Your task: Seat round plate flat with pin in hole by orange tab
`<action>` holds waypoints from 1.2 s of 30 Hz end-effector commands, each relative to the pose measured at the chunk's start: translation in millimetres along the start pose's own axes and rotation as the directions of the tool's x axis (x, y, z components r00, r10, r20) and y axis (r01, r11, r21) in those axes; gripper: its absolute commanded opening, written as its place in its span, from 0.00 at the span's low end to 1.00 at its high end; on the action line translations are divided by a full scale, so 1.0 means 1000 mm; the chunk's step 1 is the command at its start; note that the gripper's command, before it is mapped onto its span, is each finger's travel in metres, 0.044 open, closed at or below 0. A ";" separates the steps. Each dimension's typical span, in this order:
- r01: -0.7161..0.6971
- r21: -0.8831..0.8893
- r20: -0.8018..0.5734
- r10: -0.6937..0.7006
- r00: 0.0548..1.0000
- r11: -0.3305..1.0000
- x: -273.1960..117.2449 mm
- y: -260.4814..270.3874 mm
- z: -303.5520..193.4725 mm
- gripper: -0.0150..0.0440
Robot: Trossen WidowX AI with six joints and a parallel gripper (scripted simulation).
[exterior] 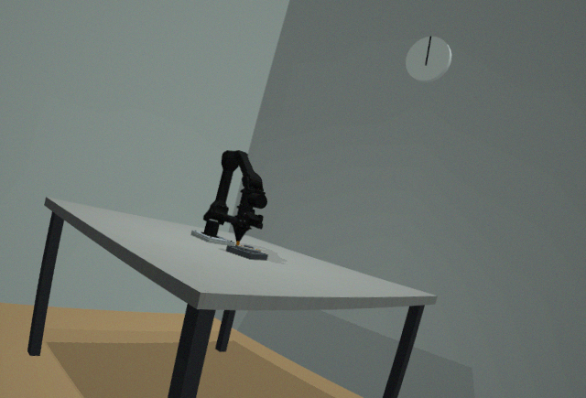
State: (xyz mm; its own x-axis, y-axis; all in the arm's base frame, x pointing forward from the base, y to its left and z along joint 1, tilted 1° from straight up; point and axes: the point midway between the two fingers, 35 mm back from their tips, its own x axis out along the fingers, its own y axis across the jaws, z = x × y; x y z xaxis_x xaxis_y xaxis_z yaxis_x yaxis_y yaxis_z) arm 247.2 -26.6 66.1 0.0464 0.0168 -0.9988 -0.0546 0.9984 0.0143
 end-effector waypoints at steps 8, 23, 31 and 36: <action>0.003 -0.004 -0.005 -0.003 1.000 1.000 0.002 -0.014 0.009 0.25; 0.004 -0.004 -0.004 -0.004 1.000 1.000 -0.001 -0.025 0.026 0.25; 0.004 -0.004 -0.003 -0.004 1.000 1.000 -0.001 -0.028 0.034 0.25; 0.005 -0.004 -0.003 -0.005 1.000 1.000 -0.002 -0.029 0.037 0.25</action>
State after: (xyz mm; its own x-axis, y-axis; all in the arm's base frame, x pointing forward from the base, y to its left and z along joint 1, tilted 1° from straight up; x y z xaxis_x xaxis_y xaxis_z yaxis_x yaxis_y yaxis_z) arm 283.1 -53.1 72.0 0.0527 0.0101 -0.9986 -0.0529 0.9986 0.0073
